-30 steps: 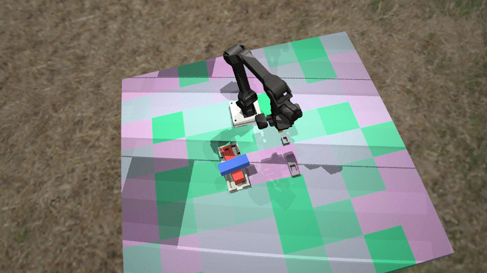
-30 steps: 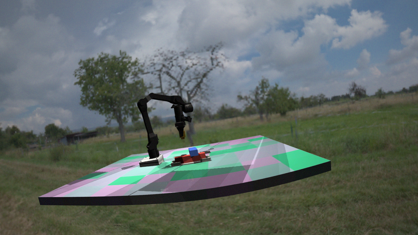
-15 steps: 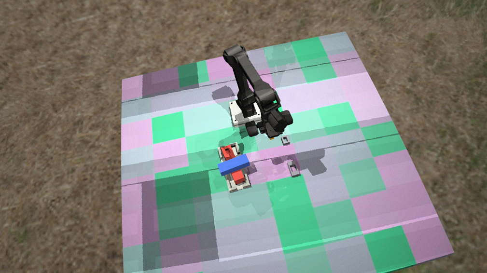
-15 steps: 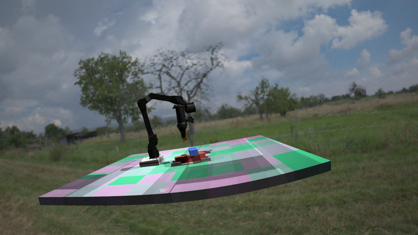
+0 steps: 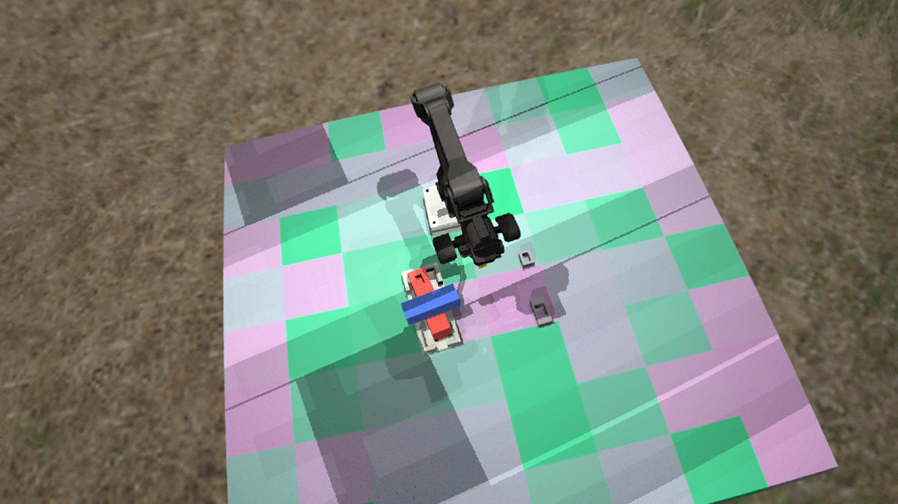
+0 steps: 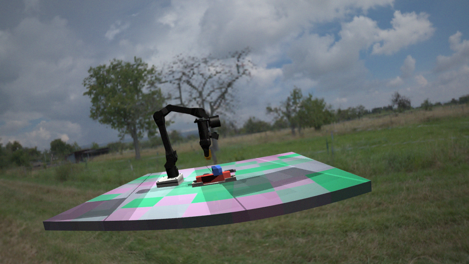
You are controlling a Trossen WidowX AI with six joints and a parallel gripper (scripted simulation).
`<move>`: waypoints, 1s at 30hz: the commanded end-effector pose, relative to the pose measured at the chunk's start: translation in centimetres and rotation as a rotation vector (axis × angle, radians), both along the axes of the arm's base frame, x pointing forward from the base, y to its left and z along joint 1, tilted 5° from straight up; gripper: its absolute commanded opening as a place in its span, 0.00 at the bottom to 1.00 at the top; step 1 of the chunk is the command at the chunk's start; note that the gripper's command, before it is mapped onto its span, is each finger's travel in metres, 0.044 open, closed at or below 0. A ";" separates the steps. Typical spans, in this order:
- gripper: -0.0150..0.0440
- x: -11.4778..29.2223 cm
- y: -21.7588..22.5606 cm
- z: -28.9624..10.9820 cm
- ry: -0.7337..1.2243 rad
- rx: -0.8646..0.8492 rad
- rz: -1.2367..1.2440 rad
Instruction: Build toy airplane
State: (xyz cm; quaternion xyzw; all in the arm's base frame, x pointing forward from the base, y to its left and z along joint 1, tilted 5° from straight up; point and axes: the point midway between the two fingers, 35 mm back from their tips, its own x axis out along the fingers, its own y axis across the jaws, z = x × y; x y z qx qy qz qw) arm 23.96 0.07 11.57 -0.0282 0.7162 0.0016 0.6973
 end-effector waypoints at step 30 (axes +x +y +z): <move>0.25 -2.2 -10.4 -1.3 0.005 -0.021 0.041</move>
